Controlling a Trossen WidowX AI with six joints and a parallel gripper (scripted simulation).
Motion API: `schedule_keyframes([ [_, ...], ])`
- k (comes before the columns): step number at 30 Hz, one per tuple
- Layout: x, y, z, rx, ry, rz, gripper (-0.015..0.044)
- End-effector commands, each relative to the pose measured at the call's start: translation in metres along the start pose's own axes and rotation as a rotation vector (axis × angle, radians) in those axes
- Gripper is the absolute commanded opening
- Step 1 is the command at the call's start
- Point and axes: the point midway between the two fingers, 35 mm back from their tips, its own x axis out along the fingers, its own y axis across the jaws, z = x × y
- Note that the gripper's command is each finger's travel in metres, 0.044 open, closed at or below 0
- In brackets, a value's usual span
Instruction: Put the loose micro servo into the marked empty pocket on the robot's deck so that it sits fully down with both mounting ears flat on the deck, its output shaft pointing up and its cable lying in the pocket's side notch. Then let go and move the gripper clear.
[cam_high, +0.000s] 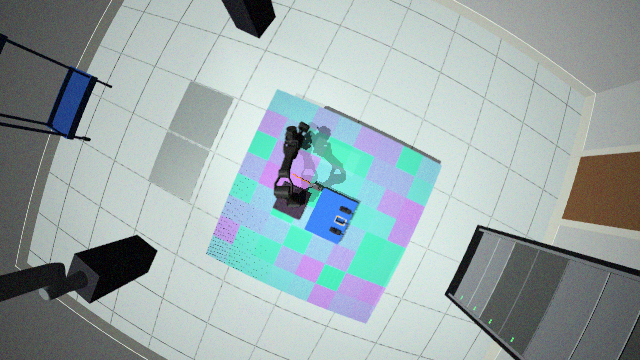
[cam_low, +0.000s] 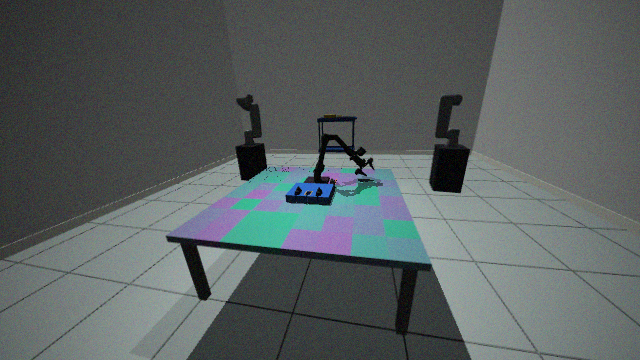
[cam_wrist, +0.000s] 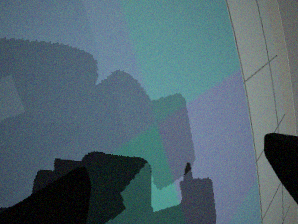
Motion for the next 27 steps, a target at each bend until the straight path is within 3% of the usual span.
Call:
schedule_keyframes([
  [1,-0.001,0.000,-0.002,-0.002,0.004,0.004,0.0426],
  [12,-0.052,0.020,-0.121,-0.105,0.157,0.264,0.0440],
  [20,-0.127,0.068,-0.194,-0.132,0.184,0.528,0.0440],
  [27,-0.203,0.121,-0.219,-0.102,0.116,0.740,0.0440],
])
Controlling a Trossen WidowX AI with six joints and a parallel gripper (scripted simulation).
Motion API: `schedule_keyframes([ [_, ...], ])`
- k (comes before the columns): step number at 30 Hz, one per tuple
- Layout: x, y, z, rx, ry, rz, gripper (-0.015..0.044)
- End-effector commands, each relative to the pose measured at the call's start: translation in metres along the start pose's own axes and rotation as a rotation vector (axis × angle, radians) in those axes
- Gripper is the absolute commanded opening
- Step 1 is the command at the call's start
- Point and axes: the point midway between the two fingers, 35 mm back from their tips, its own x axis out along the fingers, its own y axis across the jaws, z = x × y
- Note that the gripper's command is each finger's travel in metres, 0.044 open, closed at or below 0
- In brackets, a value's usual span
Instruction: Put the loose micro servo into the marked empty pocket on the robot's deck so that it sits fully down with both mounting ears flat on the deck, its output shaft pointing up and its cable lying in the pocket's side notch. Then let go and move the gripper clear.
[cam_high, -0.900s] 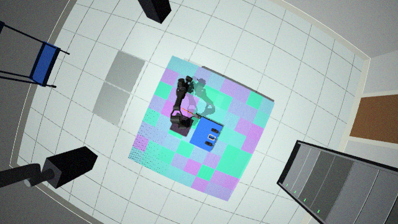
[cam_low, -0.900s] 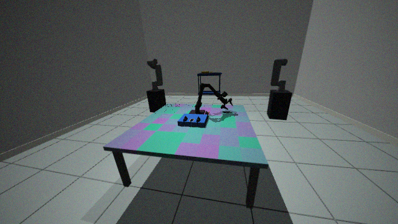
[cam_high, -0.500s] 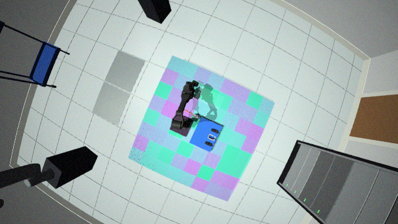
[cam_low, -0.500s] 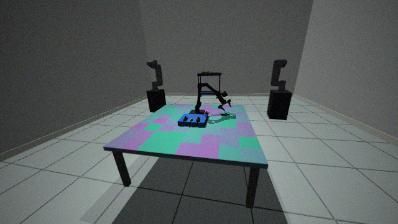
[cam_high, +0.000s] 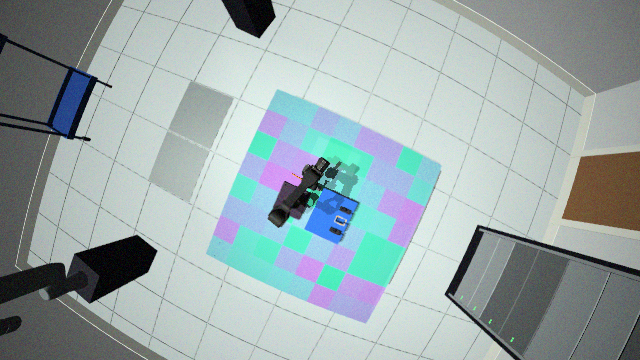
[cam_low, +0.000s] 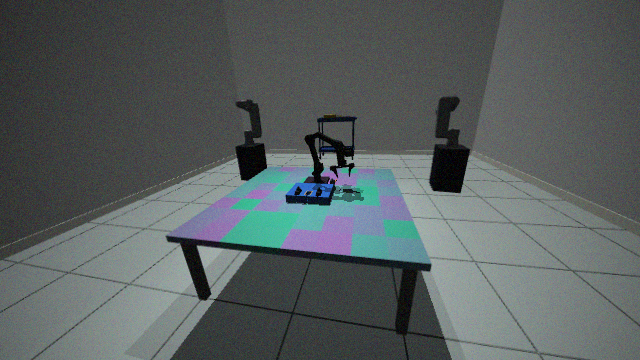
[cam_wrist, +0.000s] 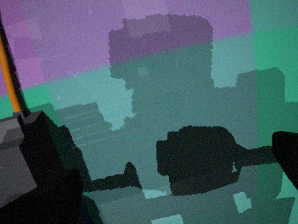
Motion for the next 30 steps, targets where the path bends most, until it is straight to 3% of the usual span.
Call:
schedule_keyframes([
  [1,-0.017,0.062,-0.007,-0.013,-0.079,0.135,0.0440],
  [10,-0.023,0.081,-0.006,-0.013,-0.109,0.171,0.0440],
  [30,0.012,0.087,-0.003,-0.013,-0.109,0.171,0.0440],
])
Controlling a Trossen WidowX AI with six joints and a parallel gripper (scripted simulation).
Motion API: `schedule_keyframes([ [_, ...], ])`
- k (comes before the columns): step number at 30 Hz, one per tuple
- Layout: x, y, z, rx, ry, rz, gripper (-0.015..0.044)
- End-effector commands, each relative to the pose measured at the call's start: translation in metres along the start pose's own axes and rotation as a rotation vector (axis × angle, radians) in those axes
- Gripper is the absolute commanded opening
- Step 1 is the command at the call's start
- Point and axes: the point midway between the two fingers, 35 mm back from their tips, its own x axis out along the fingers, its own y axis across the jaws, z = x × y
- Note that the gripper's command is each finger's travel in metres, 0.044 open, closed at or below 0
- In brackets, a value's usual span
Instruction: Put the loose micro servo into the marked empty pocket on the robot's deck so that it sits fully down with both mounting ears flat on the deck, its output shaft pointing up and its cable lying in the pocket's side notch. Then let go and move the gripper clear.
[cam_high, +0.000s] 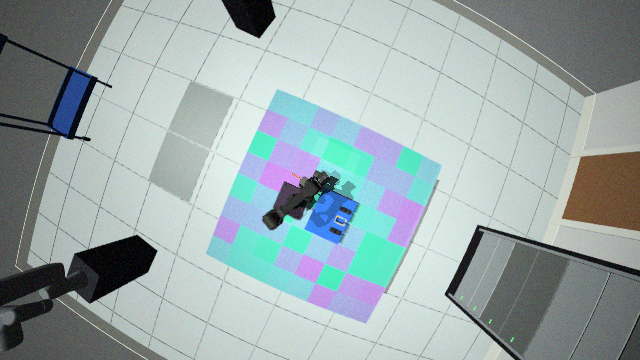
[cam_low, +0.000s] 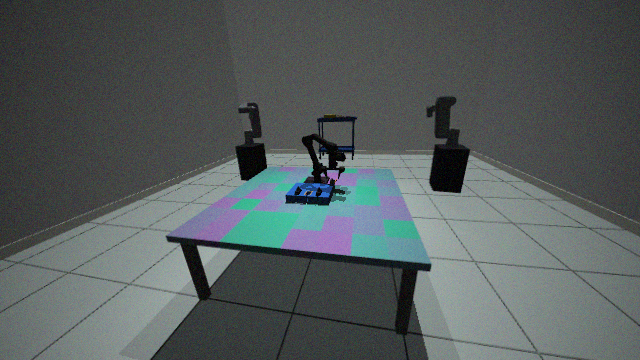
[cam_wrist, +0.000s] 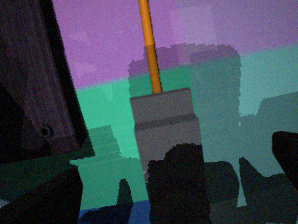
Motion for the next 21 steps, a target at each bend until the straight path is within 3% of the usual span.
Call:
schedule_keyframes([
  [1,0.0086,0.0015,0.0014,-0.004,-0.007,0.005,0.0440],
  [8,0.0173,0.0018,0.0016,-0.004,-0.007,0.005,0.0440],
  [21,0.0173,0.0018,0.0016,-0.004,-0.007,0.005,0.0099],
])
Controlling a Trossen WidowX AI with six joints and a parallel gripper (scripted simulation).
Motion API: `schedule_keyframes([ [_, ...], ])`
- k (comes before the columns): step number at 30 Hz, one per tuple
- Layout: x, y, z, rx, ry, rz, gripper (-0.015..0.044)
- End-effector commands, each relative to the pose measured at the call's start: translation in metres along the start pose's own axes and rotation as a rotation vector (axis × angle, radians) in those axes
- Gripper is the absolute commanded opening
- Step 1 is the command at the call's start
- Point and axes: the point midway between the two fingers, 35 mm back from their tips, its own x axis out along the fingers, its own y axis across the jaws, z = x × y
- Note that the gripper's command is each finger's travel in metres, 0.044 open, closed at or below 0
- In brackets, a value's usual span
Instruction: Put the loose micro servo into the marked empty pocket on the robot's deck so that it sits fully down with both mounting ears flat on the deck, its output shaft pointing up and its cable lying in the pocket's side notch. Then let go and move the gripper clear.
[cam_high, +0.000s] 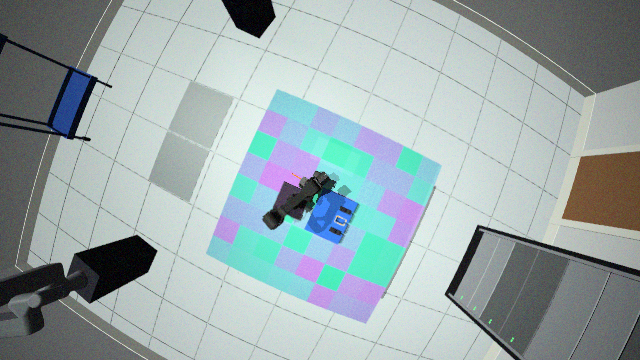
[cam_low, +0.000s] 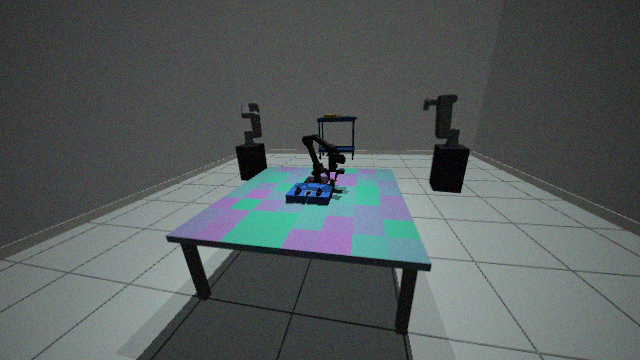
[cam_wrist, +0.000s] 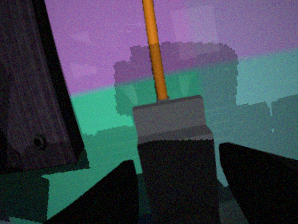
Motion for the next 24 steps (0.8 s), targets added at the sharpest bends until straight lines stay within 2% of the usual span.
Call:
schedule_keyframes([
  [1,0.001,0.000,0.001,-0.004,-0.005,0.000,0.0092],
  [5,0.001,0.000,0.001,-0.004,-0.005,0.000,0.0065],
  [8,-0.003,0.000,0.000,-0.004,-0.005,0.000,0.0000],
  [24,-0.074,0.005,0.003,-0.004,-0.005,0.000,0.0000],
])
